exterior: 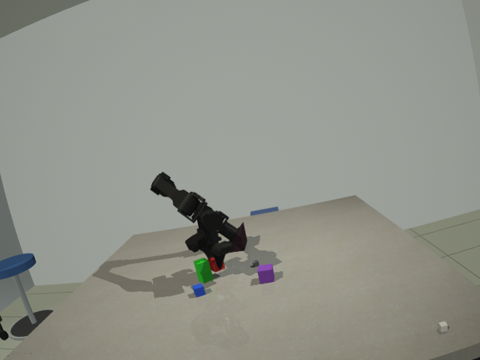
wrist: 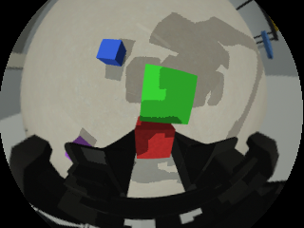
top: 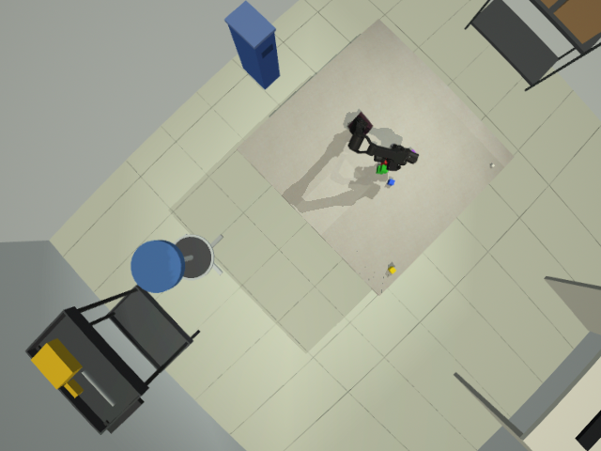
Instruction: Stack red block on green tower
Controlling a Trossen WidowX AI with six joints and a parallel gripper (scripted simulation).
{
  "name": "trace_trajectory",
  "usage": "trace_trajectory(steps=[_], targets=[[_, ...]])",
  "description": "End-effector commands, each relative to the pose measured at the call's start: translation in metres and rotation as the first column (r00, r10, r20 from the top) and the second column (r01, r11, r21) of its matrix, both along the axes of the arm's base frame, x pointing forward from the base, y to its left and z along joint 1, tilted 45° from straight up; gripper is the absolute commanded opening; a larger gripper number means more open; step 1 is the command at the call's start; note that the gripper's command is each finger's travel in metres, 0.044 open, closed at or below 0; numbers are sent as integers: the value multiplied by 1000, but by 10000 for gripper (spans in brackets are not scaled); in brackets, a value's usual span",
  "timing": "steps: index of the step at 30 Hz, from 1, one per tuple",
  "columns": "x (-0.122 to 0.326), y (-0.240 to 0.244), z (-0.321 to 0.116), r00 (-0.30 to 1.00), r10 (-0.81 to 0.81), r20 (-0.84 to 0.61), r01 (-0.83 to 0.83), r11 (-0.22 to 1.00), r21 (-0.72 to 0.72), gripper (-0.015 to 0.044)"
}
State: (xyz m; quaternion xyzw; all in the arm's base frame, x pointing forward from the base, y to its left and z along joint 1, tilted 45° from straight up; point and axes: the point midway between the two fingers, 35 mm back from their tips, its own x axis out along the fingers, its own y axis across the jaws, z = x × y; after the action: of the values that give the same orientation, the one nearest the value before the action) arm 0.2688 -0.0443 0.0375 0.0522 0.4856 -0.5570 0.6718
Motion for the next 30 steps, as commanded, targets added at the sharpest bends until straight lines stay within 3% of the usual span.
trace_trajectory(steps=[1,16,23,30], targets=[[4,13,13,1000,-1,12,1,1000,7,0],[10,62,63,1000,-1,11,1,1000,9,0],[10,62,64,1000,-1,11,1,1000,9,0],[30,33,90,1000,-1,12,1,1000,8,0]])
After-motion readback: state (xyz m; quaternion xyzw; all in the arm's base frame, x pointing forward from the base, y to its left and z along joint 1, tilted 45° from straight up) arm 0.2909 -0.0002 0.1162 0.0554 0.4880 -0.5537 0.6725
